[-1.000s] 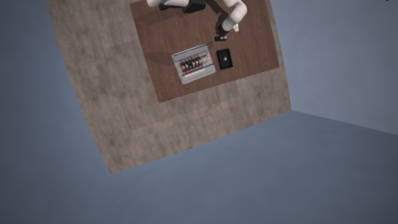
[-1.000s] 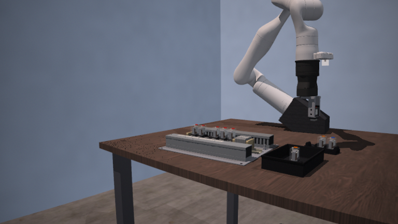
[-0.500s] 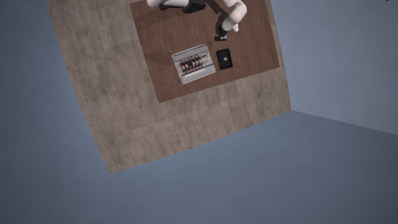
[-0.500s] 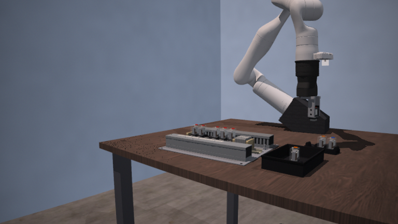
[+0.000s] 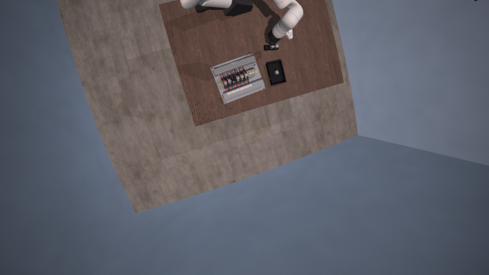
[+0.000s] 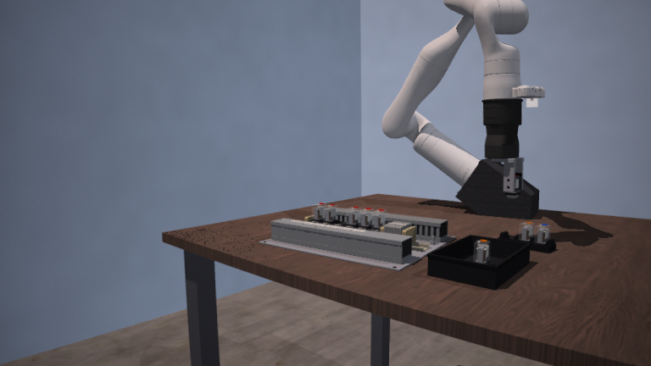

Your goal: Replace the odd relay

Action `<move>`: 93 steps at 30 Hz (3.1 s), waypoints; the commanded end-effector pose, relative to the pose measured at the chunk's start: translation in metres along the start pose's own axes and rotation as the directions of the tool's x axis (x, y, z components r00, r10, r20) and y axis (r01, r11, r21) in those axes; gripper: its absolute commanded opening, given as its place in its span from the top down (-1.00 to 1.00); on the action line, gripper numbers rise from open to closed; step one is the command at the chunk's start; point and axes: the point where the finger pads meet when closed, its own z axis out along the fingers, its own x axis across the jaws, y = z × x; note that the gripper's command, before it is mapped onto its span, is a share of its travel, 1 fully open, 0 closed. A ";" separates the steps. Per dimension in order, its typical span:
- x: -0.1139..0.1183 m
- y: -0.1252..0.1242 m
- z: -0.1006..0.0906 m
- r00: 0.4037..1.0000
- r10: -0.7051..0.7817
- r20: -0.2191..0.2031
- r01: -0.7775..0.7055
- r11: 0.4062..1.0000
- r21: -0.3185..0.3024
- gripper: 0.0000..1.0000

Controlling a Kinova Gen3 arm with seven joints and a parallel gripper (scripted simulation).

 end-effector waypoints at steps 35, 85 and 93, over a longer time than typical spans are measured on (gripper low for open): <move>0.001 0.000 0.006 1.000 -0.002 -0.008 0.002 1.000 0.000 1.00; -0.001 -0.001 0.007 1.000 -0.002 -0.008 0.002 1.000 0.000 1.00; 0.001 0.000 0.005 0.998 -0.057 -0.007 0.057 0.998 -0.002 1.00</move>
